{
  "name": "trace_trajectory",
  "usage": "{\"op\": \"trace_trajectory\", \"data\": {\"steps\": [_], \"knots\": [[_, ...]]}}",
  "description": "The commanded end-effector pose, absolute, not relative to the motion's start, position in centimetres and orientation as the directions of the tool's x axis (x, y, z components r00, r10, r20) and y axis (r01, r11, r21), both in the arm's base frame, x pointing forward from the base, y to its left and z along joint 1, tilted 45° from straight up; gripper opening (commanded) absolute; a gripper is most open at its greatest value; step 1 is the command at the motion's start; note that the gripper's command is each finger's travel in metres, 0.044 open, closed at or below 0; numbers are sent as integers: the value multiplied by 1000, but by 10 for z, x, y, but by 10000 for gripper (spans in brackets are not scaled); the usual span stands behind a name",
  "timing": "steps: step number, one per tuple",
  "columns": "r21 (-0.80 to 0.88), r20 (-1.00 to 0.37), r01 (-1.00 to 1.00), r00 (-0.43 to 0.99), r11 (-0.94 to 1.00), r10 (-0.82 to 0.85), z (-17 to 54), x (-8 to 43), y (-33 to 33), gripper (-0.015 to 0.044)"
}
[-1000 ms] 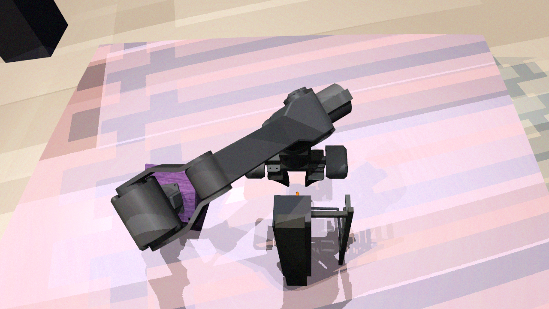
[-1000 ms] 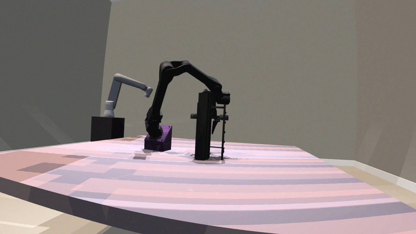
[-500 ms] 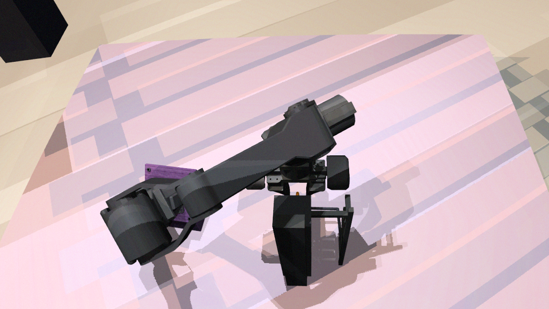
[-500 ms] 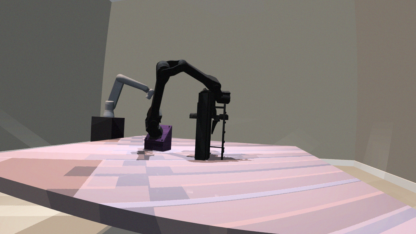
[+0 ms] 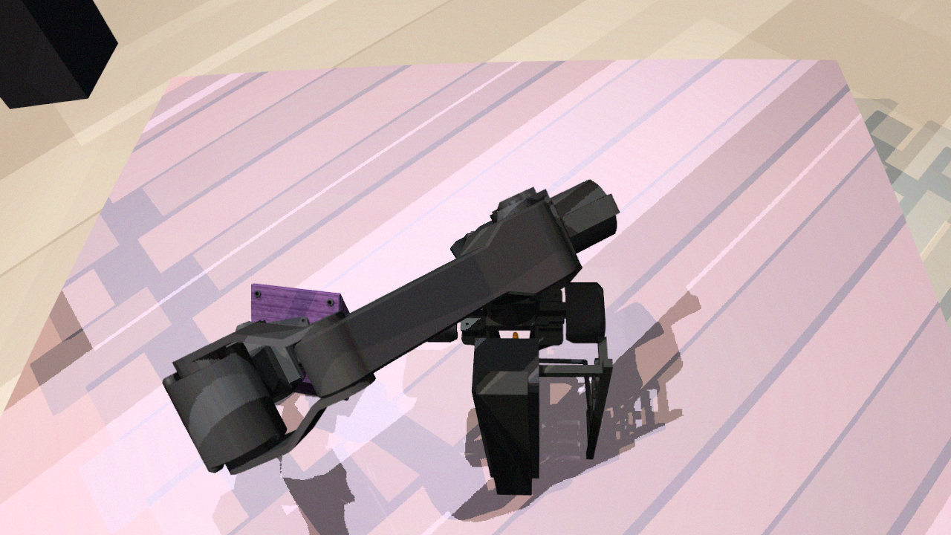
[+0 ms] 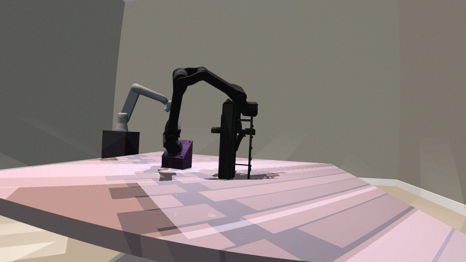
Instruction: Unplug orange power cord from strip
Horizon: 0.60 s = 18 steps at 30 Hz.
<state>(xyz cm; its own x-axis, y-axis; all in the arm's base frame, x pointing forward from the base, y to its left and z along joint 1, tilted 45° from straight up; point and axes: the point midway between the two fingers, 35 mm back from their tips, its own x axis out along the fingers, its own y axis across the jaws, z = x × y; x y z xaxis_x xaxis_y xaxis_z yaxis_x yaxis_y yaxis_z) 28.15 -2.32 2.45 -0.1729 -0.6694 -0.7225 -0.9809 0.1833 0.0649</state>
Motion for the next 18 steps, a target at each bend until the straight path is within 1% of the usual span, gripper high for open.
{"op": "trace_trajectory", "data": {"steps": [1, 9, 12, 18], "knots": [[71, -719, -981, -177, 183, -672, 21, 279, -28, 160], [71, -719, -981, -177, 183, -672, 17, 278, -32, 160], [65, -722, -981, -174, 185, -669, 18, 280, -30, 81], [65, -722, -981, -174, 185, -669, 18, 280, -30, 41]]}}
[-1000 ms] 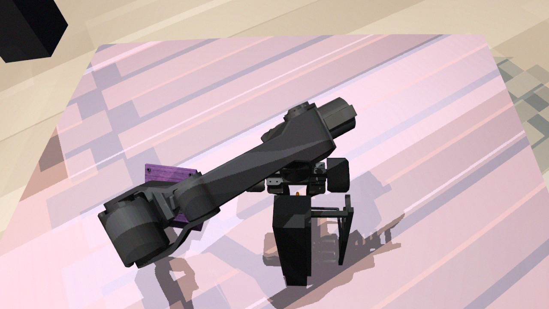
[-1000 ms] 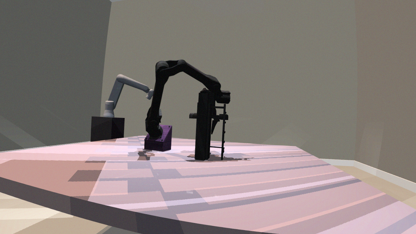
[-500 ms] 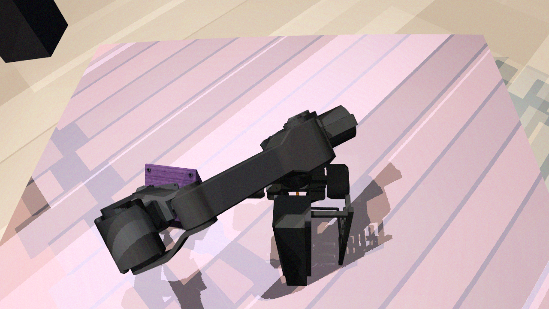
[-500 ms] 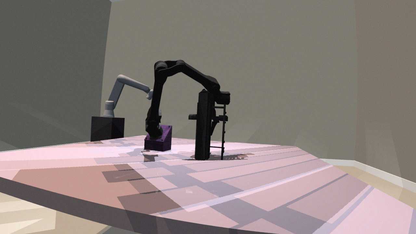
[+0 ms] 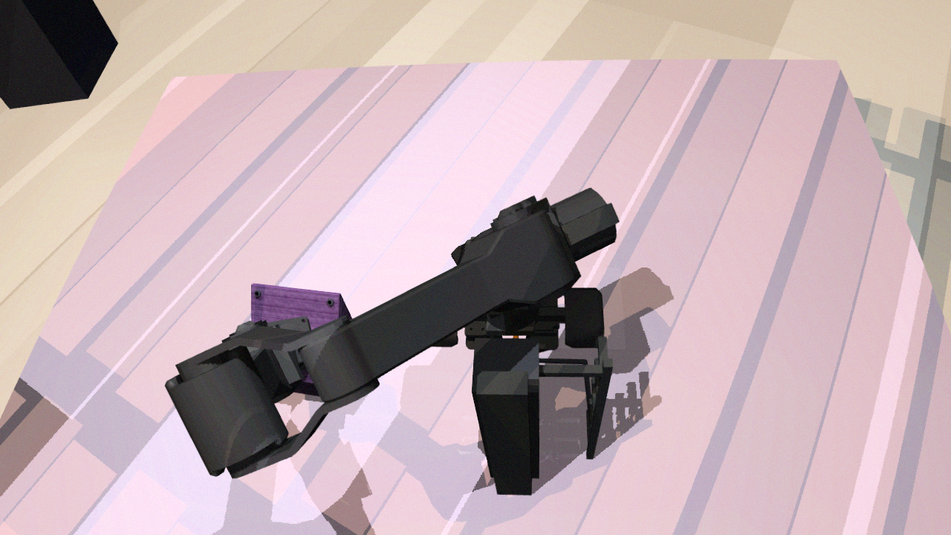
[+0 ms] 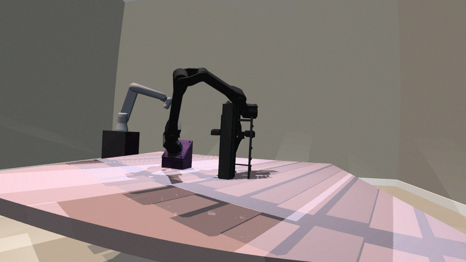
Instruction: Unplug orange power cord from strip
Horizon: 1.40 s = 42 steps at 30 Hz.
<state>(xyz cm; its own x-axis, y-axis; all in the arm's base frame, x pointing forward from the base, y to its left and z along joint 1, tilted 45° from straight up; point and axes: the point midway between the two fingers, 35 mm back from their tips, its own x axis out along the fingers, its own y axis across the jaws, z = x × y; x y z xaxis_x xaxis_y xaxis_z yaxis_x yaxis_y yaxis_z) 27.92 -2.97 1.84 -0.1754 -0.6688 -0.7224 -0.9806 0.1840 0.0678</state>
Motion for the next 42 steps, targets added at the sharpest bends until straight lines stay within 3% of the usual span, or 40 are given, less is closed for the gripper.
{"op": "trace_trajectory", "data": {"steps": [1, 4, 40, 42], "knots": [[65, -722, -981, -174, 185, -669, 18, 280, -30, 35], [65, -722, -981, -174, 185, -669, 18, 280, -30, 0], [69, -724, -981, -175, 182, -667, -16, 285, 14, 0], [70, -722, -981, -176, 182, -669, -15, 284, 10, 53]]}}
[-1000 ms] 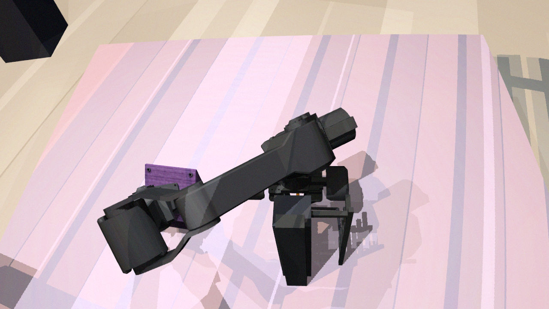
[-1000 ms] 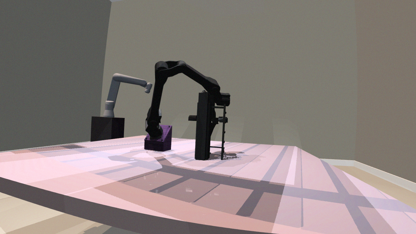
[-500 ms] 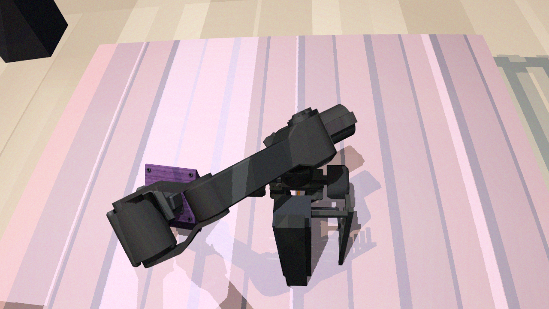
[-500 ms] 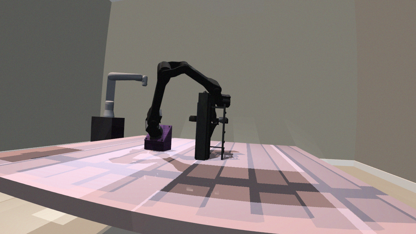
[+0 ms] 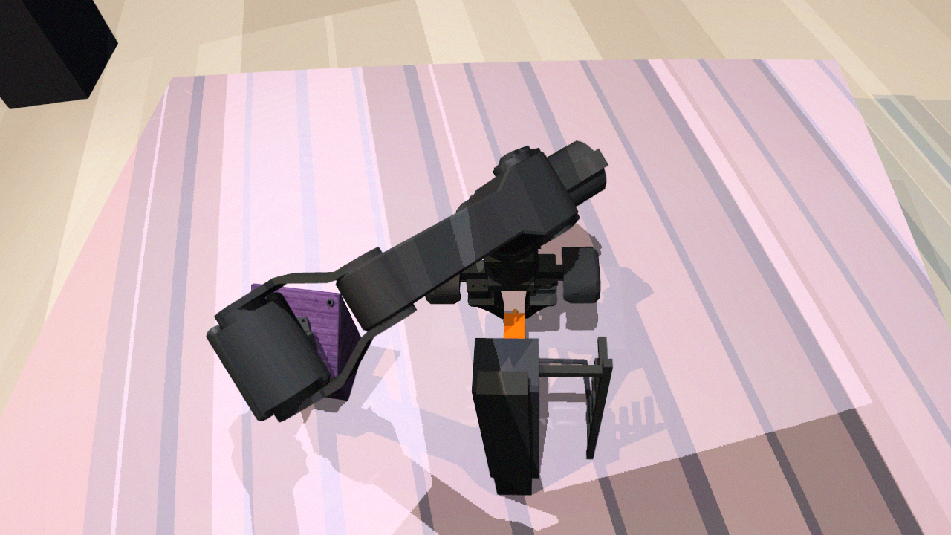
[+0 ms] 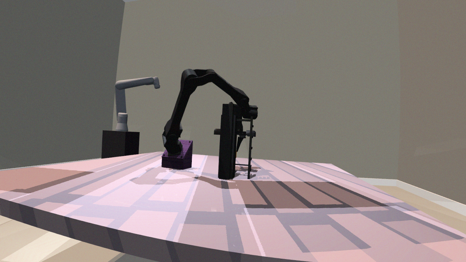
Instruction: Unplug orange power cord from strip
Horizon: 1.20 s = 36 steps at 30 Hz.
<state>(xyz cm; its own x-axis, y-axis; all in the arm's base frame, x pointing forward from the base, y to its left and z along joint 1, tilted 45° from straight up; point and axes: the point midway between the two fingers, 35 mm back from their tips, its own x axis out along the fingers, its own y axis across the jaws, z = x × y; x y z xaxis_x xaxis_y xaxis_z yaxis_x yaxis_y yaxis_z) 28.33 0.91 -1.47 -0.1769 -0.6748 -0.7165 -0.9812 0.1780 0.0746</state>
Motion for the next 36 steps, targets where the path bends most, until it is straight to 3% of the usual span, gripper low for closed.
{"op": "trace_trajectory", "data": {"steps": [1, 15, 36], "knots": [[70, -721, -981, -177, 183, -670, -14, 283, 8, 79], [70, -723, -981, -175, 182, -668, -32, 289, 39, 440], [70, -723, -981, -176, 182, -668, -46, 290, 60, 440]]}}
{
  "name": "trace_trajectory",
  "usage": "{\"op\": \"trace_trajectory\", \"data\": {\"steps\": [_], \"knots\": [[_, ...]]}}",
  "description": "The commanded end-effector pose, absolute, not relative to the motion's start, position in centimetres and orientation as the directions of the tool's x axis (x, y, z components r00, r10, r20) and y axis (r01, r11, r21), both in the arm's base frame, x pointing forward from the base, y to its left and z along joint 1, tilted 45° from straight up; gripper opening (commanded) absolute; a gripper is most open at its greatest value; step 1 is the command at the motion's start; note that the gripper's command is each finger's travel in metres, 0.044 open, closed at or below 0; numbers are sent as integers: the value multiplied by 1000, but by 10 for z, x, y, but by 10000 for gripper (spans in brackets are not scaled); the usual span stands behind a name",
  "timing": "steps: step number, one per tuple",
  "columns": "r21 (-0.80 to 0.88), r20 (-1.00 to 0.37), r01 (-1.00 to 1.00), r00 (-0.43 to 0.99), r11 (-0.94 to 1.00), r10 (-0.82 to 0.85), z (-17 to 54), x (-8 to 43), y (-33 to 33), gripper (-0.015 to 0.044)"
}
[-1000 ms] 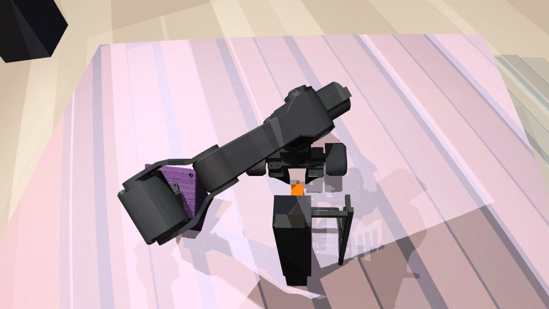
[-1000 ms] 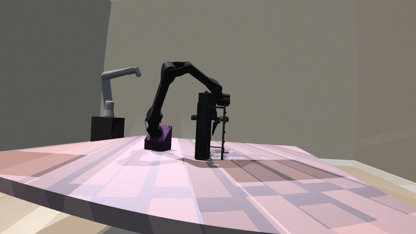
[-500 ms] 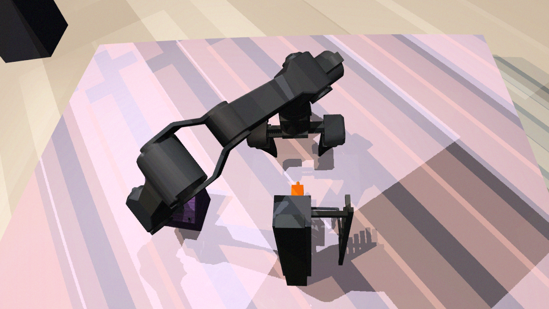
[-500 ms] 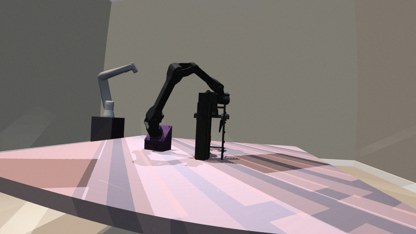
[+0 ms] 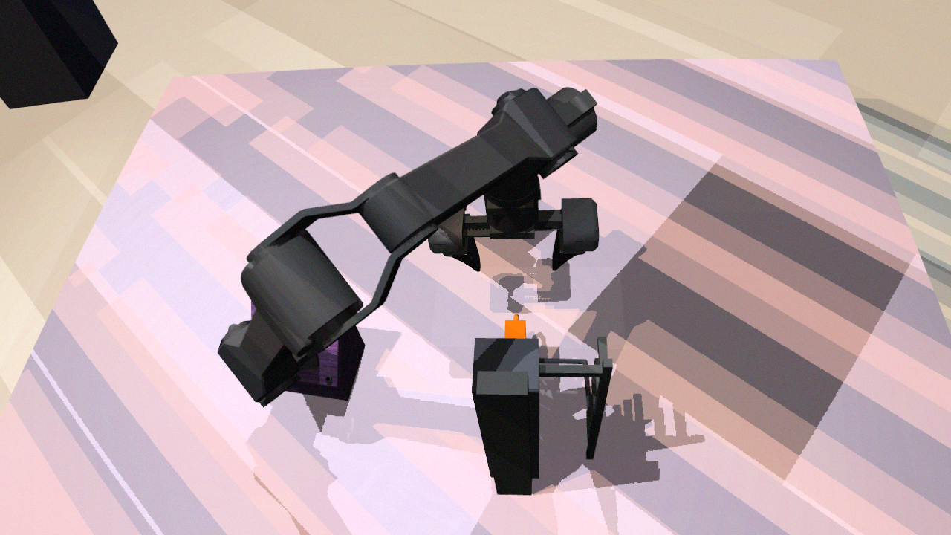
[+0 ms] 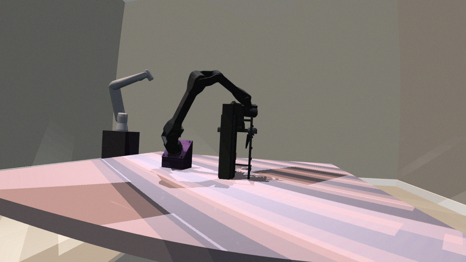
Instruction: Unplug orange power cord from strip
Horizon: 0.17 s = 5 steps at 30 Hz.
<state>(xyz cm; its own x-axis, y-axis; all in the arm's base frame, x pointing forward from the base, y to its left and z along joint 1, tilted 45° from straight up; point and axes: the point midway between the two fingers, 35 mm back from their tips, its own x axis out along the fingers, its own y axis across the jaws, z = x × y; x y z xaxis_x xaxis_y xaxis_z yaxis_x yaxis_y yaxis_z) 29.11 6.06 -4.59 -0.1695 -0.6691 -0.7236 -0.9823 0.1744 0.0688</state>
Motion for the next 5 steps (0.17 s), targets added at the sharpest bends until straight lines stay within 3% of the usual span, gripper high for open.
{"op": "trace_trajectory", "data": {"steps": [1, 5], "knots": [[70, -723, -981, -176, 182, -668, -46, 290, 60, 440], [70, -723, -981, -176, 182, -668, -46, 290, 60, 440]]}}
